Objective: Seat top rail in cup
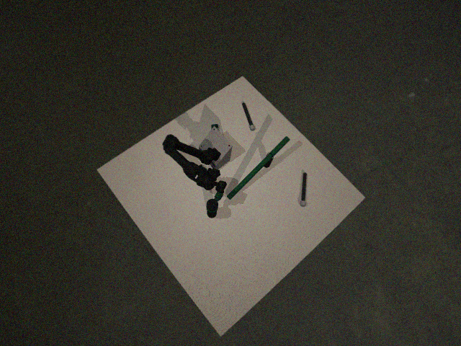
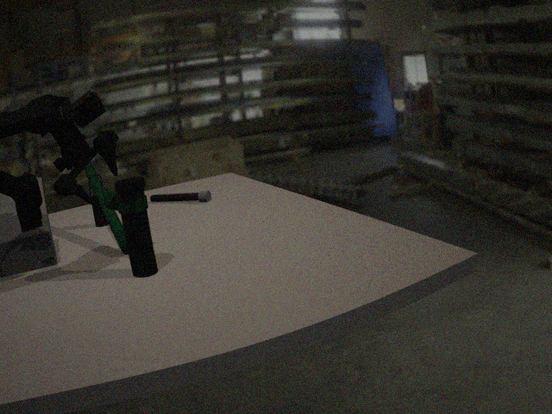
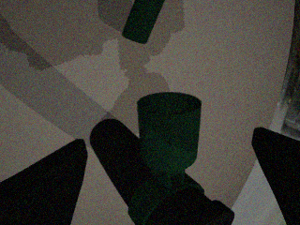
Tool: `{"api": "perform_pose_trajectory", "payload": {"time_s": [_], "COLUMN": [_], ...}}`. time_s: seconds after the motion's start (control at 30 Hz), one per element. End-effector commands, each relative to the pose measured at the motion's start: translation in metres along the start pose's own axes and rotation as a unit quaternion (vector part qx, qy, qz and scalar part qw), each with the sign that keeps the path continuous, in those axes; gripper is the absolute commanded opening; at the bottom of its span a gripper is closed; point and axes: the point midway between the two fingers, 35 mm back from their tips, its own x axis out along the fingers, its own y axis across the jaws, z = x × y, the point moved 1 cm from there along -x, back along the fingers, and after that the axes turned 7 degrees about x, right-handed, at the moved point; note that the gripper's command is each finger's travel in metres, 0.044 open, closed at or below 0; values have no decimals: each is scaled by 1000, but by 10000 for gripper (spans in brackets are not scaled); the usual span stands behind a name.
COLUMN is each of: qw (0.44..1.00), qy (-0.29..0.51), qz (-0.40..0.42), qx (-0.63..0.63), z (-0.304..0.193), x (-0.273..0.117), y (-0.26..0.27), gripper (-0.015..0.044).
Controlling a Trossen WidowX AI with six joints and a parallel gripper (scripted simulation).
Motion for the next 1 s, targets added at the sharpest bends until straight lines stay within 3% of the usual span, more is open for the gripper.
{"api": "perform_pose_trajectory", "payload": {"time_s": [0.0,0.97], "qw": [1000,1000], "qy": [-2,-1], "qz": [-1,-2], "qx": [-1,-1], "z": [1,0], "x": [5,51], "y": [-1,-2], "gripper": [440,440]}}
